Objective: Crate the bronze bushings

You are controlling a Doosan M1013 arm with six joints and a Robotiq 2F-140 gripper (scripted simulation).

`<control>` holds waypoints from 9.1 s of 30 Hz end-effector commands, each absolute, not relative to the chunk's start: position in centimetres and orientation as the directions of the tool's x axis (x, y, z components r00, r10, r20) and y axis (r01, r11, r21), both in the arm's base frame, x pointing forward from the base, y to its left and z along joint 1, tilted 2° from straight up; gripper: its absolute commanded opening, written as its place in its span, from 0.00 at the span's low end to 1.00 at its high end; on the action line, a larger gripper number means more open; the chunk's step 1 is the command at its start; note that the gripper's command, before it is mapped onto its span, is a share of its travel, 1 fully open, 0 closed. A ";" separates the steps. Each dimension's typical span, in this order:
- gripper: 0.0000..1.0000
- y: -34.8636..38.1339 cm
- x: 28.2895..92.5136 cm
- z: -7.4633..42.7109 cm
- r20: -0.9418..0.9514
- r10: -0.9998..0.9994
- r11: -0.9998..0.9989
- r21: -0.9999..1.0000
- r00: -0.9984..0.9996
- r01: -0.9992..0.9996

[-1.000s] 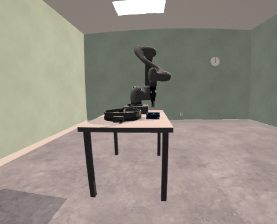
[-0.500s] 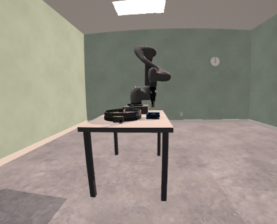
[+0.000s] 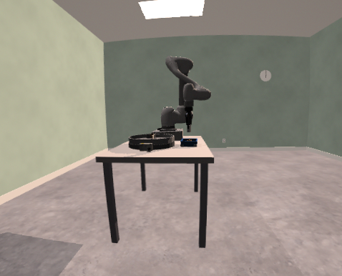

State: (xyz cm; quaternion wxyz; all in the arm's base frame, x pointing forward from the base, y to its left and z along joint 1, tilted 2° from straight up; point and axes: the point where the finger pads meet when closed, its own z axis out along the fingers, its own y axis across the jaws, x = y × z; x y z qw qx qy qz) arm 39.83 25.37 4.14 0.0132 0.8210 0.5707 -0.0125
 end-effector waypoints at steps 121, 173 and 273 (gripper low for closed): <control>0.10 -12.1 33.3 5.5 -0.036 0.999 0.037 -0.007 -0.037 0.999; 0.10 -12.1 33.3 3.2 -0.036 0.999 0.037 -0.007 -0.037 0.999; 0.00 -12.2 33.3 1.6 -0.036 0.999 0.037 -0.007 -0.037 0.999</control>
